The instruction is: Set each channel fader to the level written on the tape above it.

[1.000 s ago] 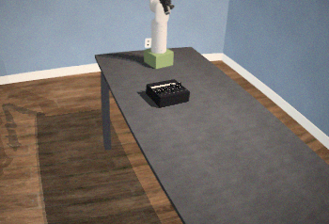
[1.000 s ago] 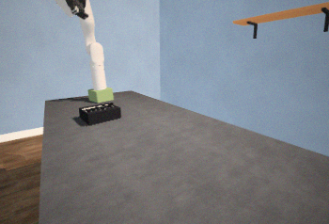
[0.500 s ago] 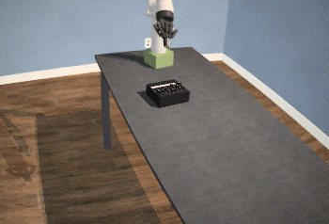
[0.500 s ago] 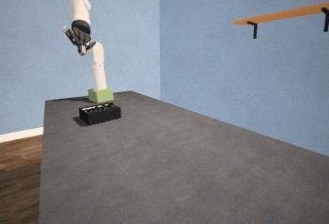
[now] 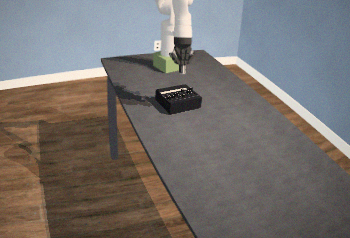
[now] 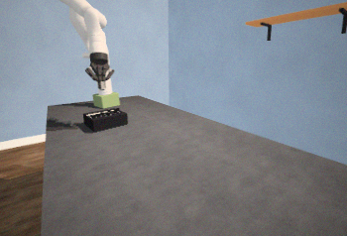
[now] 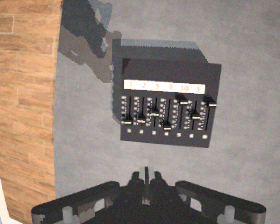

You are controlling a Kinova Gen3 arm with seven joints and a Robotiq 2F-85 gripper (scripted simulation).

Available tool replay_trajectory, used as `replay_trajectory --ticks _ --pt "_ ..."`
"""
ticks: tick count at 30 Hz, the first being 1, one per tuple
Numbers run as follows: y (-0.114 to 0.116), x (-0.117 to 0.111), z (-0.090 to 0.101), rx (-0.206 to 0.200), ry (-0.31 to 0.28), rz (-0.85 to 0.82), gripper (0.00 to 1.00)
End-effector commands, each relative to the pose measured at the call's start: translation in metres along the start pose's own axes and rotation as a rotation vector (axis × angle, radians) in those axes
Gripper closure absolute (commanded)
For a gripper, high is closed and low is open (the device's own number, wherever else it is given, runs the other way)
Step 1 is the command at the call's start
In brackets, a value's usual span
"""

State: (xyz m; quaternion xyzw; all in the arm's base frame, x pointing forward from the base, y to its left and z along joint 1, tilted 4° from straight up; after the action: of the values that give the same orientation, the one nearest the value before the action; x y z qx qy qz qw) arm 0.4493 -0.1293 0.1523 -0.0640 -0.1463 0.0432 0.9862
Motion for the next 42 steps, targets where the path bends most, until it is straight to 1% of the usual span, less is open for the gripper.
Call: replay_trajectory --ticks 1,2,5,9,12,16,24,42 --pt "0.029 -0.007 -0.022 0.046 0.049 0.015 1.0" --pt "0.029 -0.007 -0.022 0.046 0.049 0.015 1.0" --pt "0.042 -0.025 -0.034 0.058 0.122 -0.015 1.0" --pt "0.055 -0.044 -0.045 0.064 0.195 -0.044 1.0" --pt "0.062 -0.054 -0.05 0.065 0.234 -0.059 1.0" --pt "0.067 -0.062 -0.053 0.065 0.265 -0.071 1.0" --pt "0.07 -0.067 -0.055 0.064 0.282 -0.077 1.0" --pt "0.07 -0.067 -0.055 0.064 0.282 -0.078 1.0"
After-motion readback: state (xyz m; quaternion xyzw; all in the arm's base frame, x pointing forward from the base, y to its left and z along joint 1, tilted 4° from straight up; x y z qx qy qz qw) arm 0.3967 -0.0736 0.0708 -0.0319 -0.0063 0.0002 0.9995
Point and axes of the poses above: the point where the finger pads meet when closed, its own z axis back along the fingers, its own y axis across the jaws, x = y × z, the point moved 3 cm from there along z, back along the fingers, and after that the axes turned 5 degrees about -z, right-handed, at the moved point
